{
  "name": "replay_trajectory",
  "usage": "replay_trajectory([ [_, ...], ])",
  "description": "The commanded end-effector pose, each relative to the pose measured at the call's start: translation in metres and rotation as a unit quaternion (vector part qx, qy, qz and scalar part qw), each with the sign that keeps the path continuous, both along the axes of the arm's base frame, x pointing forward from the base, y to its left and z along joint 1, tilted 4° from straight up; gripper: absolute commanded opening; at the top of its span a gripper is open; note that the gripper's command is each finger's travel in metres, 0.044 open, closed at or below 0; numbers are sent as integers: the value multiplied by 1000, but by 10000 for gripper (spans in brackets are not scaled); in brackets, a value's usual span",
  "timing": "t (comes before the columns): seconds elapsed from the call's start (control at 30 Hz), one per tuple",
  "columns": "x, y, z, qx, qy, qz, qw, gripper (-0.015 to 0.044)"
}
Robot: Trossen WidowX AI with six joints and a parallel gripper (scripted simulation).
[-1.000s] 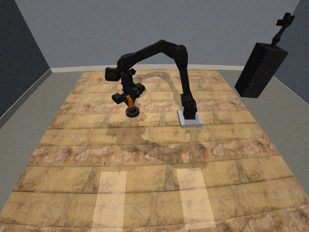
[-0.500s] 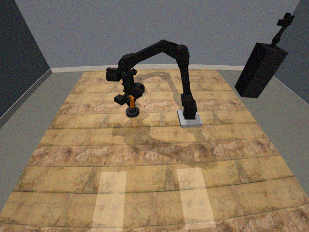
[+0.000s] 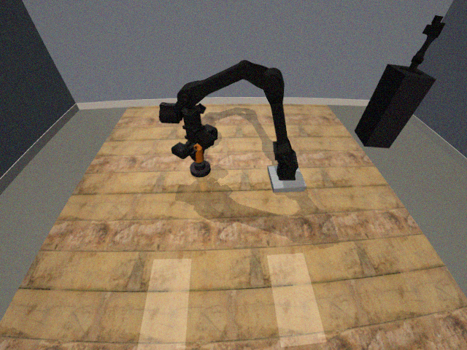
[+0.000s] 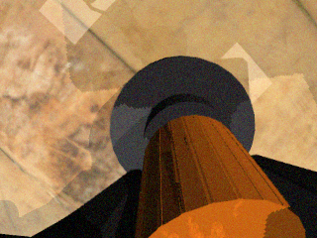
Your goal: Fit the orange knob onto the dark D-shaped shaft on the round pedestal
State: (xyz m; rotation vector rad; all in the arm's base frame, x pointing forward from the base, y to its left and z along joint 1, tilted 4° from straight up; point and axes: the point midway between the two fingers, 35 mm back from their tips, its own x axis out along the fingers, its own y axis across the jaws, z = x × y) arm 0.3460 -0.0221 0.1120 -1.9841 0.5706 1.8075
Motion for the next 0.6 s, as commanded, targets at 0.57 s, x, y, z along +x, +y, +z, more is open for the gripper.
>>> replay_trajectory([
  [0.57, 5, 0, 2, 0, -6, 3, 1000, 0],
])
